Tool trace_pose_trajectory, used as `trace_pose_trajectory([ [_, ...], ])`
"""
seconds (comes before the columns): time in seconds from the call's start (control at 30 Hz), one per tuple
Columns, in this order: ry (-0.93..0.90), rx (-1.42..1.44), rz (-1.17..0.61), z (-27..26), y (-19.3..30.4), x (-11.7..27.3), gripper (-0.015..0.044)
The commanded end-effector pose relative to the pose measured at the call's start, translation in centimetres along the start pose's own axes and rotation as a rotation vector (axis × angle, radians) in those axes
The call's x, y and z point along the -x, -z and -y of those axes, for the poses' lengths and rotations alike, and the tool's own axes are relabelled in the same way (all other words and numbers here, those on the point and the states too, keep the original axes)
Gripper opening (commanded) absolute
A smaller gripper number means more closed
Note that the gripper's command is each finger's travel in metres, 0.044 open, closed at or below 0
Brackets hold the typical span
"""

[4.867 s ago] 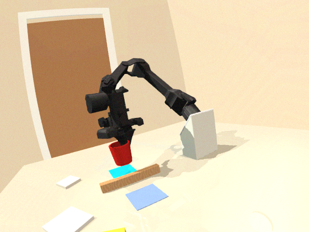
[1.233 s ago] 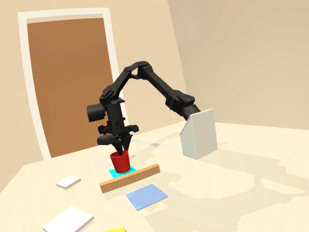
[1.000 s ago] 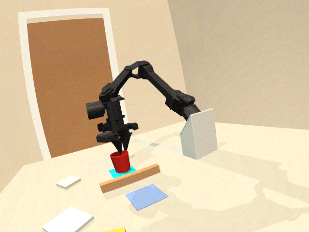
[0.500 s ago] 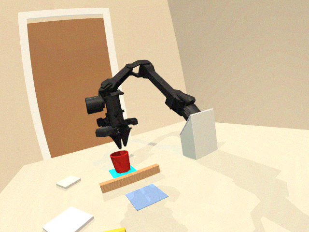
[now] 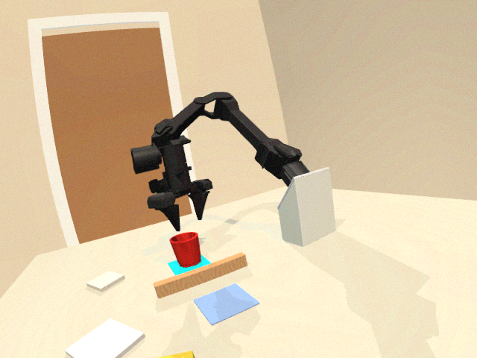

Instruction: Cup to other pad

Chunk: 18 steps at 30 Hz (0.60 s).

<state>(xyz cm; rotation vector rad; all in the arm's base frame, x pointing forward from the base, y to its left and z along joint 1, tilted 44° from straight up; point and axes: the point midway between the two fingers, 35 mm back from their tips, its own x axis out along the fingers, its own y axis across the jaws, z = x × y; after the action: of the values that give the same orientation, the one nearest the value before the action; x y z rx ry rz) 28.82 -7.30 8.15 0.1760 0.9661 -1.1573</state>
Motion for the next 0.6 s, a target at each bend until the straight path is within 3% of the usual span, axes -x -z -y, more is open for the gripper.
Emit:
trace_pose_trajectory([
  [0.0,-0.009,-0.006,0.003,-0.3,-0.1,1.7,0.044],
  [0.3,-0.008,-0.008,0.007,-0.2,0.0,5.5,0.044],
  [0.57,-0.006,-0.004,0.013,-0.2,-0.1,5.3,0.044],
])
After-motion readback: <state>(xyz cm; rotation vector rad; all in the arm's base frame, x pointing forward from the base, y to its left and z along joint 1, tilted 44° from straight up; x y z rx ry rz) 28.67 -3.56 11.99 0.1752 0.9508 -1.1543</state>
